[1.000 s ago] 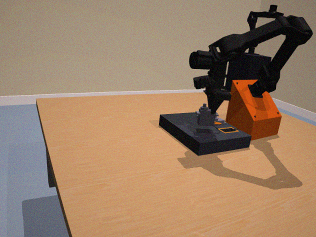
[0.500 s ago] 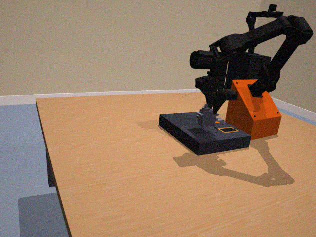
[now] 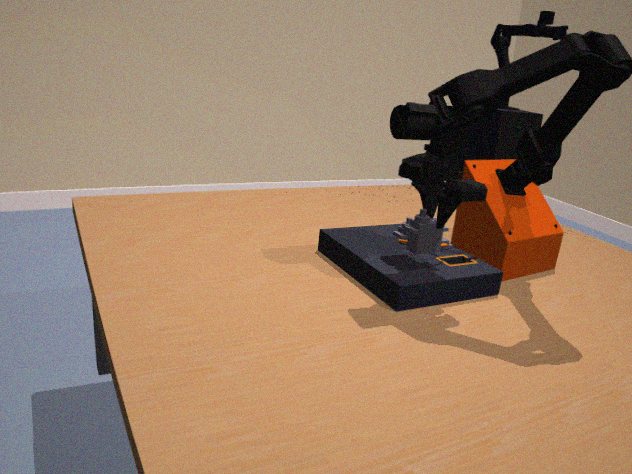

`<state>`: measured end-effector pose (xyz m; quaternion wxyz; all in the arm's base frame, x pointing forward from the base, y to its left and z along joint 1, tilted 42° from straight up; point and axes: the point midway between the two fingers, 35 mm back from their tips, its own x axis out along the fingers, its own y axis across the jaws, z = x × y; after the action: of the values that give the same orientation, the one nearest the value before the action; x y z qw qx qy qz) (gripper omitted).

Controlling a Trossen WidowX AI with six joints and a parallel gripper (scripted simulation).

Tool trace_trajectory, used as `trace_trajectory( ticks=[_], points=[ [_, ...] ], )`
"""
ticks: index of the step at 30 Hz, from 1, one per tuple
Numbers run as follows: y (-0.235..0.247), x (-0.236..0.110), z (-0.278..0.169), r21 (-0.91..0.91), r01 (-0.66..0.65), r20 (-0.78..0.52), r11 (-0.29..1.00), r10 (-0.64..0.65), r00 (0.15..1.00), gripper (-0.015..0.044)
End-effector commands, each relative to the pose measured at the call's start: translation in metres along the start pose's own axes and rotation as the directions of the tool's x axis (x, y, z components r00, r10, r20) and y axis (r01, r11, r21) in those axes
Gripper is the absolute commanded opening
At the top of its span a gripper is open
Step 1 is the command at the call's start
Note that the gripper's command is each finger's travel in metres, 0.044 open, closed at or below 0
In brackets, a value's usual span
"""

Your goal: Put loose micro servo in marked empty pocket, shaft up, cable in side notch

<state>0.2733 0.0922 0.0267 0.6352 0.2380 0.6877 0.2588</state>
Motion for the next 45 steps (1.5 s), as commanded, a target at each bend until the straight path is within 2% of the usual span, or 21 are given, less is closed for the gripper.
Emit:
trace_trajectory(
  ticks=[1,18,45],
  points=[
    [-0.001,-0.001,-0.016,-0.004,-0.002,0.006,1.0,0.002,1.0,0.0],
    [-0.001,0.0,-0.088,-0.001,-0.002,0.003,1.0,0.002,1.0,0.0],
    [-0.001,0.02,-0.088,-0.001,-0.002,0.003,1.0,0.002,1.0,0.0]
  ],
)
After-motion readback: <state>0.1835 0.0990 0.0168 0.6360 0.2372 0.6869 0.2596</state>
